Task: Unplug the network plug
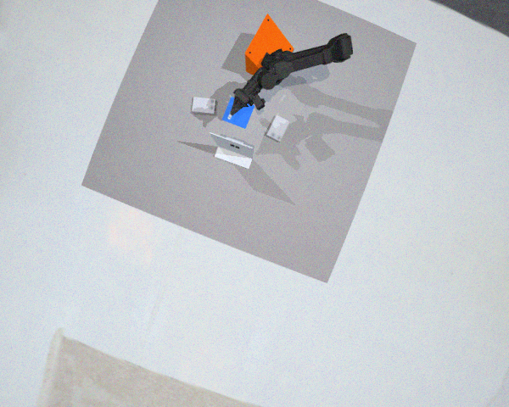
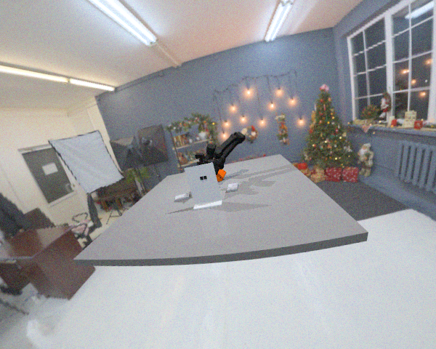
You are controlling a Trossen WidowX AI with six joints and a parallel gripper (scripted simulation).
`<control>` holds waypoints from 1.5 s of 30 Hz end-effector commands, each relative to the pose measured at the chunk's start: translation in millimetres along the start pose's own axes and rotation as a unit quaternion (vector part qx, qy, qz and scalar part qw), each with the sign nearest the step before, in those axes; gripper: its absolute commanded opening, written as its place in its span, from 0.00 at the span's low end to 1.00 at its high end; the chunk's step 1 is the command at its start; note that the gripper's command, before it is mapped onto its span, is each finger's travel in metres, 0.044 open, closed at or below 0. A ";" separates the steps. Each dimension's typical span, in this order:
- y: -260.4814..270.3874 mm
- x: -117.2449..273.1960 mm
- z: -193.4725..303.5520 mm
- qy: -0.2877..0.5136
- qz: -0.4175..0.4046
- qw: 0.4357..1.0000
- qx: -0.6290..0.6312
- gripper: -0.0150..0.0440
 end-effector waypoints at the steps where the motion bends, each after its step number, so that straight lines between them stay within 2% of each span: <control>1: 10.4 -3.9 10.5 0.011 -0.053 0.998 0.011 0.25; 14: 37.3 -2.9 32.0 0.011 -0.189 0.982 0.021 0.25; 29: 59.4 10.3 41.1 -0.040 -0.308 0.950 -0.006 0.25; 45: 69.4 9.0 41.9 -0.052 -0.323 0.945 -0.014 0.25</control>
Point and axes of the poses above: the point midway between the two fingers, 35 mm back from their tips, its own x axis back along the fingers, its own y axis across the jaws, z = x × y, the point moved 4 cm from there along x, back along the fingers, and after that the axes turned 7 degrees about -x, right-handed, at the moved point
